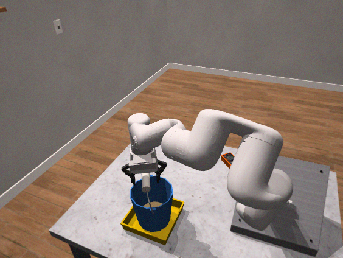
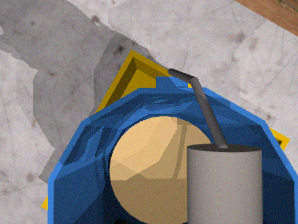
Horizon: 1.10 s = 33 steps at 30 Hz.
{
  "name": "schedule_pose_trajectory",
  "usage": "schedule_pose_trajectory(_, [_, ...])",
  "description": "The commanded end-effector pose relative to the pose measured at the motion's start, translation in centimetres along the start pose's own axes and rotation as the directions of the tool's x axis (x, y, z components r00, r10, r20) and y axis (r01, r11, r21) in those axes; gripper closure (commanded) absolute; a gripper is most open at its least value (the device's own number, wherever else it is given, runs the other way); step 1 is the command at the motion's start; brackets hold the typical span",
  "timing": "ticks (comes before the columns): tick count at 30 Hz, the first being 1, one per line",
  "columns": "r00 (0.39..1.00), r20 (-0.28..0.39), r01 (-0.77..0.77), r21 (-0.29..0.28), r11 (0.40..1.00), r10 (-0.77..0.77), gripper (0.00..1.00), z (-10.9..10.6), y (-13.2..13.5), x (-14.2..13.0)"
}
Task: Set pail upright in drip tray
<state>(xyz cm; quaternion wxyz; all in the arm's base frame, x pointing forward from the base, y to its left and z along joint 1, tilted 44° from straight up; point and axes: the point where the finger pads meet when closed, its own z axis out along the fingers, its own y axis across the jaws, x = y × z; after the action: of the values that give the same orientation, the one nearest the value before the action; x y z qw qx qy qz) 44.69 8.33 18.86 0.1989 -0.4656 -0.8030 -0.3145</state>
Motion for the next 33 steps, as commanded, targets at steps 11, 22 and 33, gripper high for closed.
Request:
schedule_pose_trajectory(11, [1.000, 0.003, -0.001, -0.004, 1.000, 0.001, 0.00, -0.2, 0.1, -0.1])
schedule_pose_trajectory(22, [1.000, 0.003, -0.001, -0.004, 1.000, 0.001, 0.00, -0.8, 0.1, -0.1])
schedule_pose_trajectory(33, [1.000, 0.003, -0.001, -0.004, 1.000, 0.001, 0.00, -2.7, 0.1, -0.1])
